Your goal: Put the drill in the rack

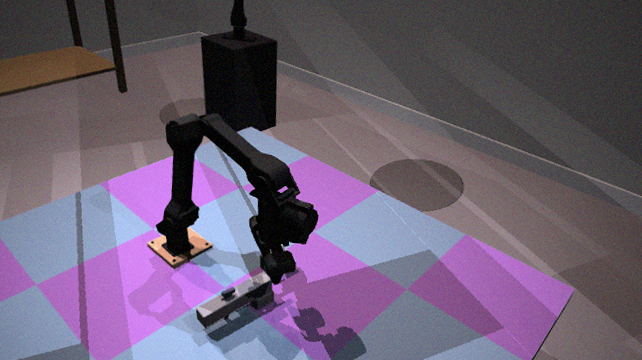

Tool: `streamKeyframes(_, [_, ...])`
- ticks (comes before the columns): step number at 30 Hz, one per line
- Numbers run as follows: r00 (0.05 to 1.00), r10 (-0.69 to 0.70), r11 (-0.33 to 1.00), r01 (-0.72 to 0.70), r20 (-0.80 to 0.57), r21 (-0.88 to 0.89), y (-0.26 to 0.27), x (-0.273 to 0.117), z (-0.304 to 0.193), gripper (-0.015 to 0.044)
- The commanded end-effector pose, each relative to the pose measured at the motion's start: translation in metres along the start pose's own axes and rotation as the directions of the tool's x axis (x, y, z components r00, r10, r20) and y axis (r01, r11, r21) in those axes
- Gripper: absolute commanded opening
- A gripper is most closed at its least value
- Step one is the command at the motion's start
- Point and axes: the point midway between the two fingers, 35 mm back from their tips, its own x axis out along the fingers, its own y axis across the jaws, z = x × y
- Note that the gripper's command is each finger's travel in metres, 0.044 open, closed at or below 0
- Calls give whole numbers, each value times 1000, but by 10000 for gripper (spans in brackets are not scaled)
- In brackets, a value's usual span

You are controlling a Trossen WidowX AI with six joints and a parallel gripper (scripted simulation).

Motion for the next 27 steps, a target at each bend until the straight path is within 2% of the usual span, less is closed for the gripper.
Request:
streamKeyframes(1, [1000,10,922,-9,1,-387,29,25,33,440])
streamKeyframes(16, [1000,10,922,-9,1,-387,28,25,33,440])
streamKeyframes(27, [1000,10,922,-9,1,-387,26,41,30,440])
